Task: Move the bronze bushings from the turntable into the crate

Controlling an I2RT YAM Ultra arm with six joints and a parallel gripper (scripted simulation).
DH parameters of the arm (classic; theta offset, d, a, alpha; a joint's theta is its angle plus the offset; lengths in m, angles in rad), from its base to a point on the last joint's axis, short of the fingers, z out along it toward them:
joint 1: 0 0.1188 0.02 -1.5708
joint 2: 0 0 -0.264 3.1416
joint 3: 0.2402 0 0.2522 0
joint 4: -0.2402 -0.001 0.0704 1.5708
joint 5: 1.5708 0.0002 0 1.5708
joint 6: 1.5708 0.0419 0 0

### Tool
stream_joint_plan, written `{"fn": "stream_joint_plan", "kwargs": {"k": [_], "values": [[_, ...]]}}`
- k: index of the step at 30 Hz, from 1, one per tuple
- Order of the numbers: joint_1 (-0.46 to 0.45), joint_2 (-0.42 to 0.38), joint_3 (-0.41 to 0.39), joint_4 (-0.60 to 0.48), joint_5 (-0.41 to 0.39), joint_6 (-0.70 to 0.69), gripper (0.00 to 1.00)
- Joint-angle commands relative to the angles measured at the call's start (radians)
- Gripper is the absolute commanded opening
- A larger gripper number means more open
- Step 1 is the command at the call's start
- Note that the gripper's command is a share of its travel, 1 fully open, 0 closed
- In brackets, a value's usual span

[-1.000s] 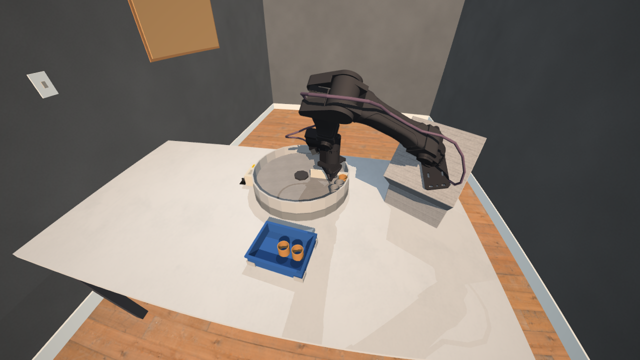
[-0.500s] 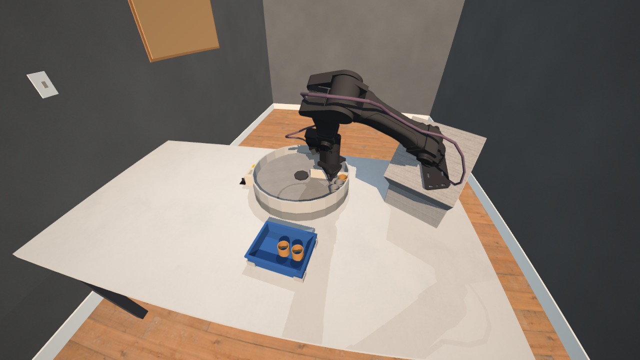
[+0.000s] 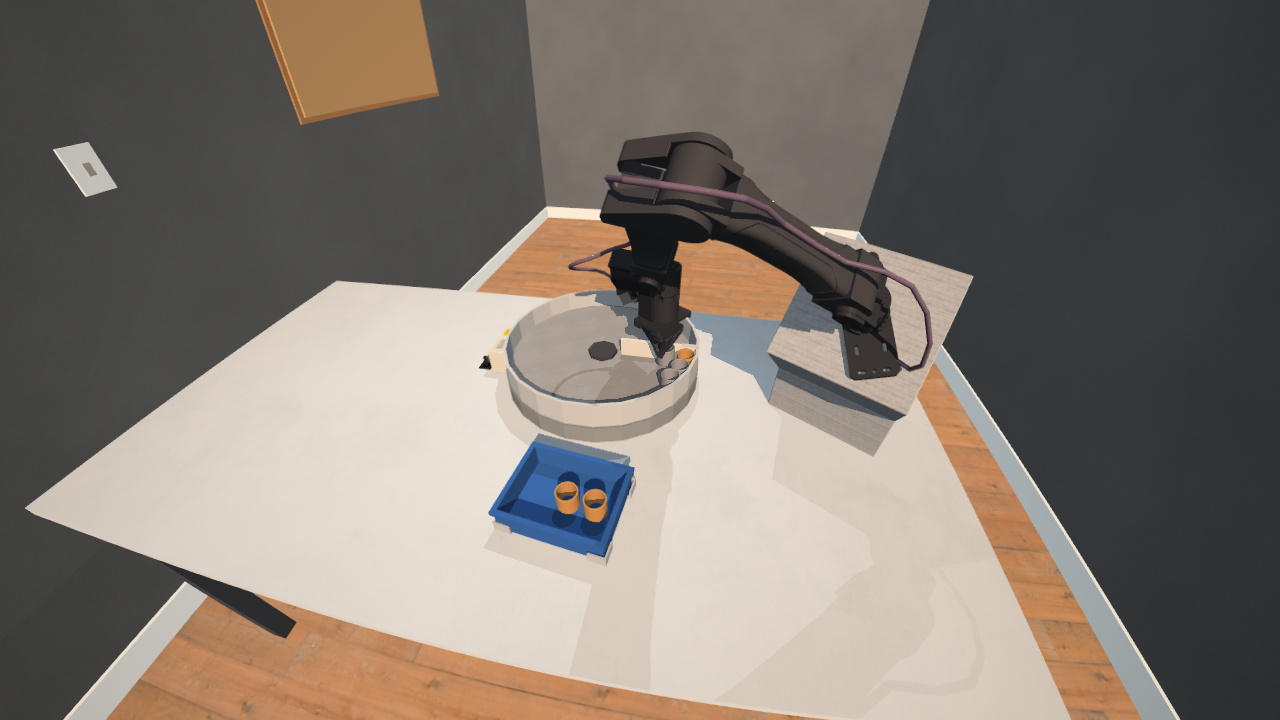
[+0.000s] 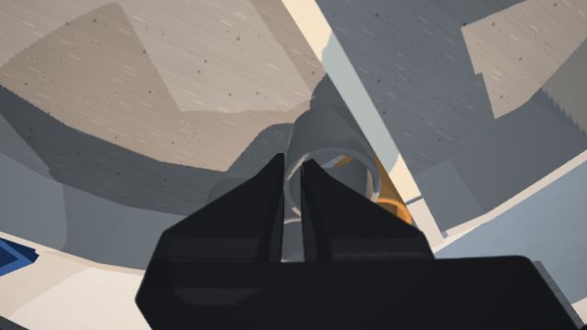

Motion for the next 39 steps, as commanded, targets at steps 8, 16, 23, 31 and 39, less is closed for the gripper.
{"fn": "stream_joint_plan", "kwargs": {"k": [8, 16, 23, 31, 39], "values": [[-0.128, -0.131, 0.041, -0.227, -0.007, -0.143, 0.0], [-0.152, -0.145, 0.062, -0.296, -0.014, -0.186, 0.0], [-0.153, -0.144, 0.065, -0.304, -0.014, -0.191, 0.0], [-0.154, -0.144, 0.066, -0.305, -0.014, -0.191, 0.0], [-0.154, -0.144, 0.066, -0.306, -0.014, -0.19, 0.0]]}}
